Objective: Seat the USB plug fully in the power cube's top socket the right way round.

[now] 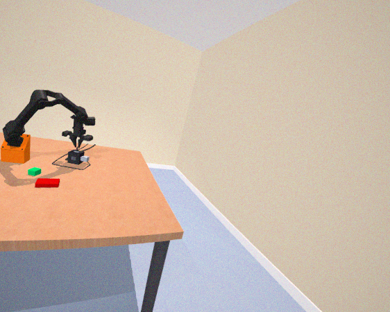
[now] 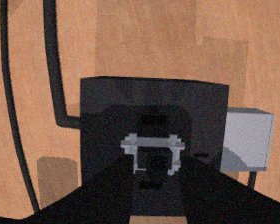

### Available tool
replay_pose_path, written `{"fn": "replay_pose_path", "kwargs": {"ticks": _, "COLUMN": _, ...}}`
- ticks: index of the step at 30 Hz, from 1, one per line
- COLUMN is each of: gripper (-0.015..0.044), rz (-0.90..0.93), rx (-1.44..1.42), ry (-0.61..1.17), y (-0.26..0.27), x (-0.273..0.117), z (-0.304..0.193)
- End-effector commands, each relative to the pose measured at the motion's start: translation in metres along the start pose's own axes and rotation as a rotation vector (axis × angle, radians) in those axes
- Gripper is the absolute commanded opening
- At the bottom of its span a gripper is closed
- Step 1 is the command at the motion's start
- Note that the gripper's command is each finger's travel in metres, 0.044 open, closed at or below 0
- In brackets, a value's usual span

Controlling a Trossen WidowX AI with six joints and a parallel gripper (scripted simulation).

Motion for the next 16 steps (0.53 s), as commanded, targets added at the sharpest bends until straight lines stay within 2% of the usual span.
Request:
{"fn": "replay_pose_path", "kwargs": {"ticks": 1, "gripper": 0.0095, "rz": 0.0, "rx": -0.001, "ry": 0.0, "y": 0.0, "x": 0.0, "z": 0.0}}
{"fn": "replay_pose_path", "kwargs": {"ticks": 16, "gripper": 0.0095, "rz": 0.0, "rx": 0.0, "ry": 0.0, "y": 0.0, "x": -0.011, "z": 0.001}}
Point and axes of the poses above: the point midway between the two fingers, 35 mm back from their tips, its own x axis out along the fingers, its own y axis across the jaws, z = x × y, the point moved 5 cm from there along -x, back along the fingers, and after that the axes turned 6 degrees about x, right-handed, at the moved point
